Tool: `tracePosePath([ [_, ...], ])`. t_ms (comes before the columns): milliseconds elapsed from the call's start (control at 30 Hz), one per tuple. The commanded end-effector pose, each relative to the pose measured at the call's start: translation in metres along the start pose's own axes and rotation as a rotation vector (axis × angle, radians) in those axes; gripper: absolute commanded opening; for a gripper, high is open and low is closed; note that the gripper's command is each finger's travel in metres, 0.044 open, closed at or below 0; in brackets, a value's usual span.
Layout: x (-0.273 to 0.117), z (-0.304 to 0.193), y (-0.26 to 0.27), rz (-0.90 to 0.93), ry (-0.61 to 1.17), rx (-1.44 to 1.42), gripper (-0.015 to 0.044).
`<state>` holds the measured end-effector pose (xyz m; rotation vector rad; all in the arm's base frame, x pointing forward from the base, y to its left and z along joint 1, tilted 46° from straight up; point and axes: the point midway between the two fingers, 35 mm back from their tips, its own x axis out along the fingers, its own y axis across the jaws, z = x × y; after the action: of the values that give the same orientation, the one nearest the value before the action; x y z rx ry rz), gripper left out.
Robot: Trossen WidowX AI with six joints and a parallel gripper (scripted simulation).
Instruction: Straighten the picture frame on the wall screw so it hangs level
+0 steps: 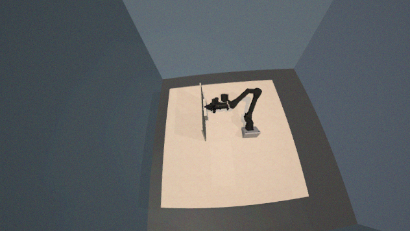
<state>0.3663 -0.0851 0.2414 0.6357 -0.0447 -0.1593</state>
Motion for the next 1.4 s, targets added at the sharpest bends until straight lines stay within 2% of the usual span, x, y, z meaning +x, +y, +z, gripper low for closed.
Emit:
tracePosePath([
  [0, 0.000, 0.000, -0.001, 0.000, 0.000, 0.005, 0.0000],
  [833, 0.000, 0.000, -0.003, 0.000, 0.001, 0.151, 0.0000],
  [1167, 0.000, 0.000, -0.002, -0.002, 0.001, 0.128, 0.0260],
  [1367, -0.013, 0.004, -0.001, -0.001, 0.002, 0.112, 0.0260],
])
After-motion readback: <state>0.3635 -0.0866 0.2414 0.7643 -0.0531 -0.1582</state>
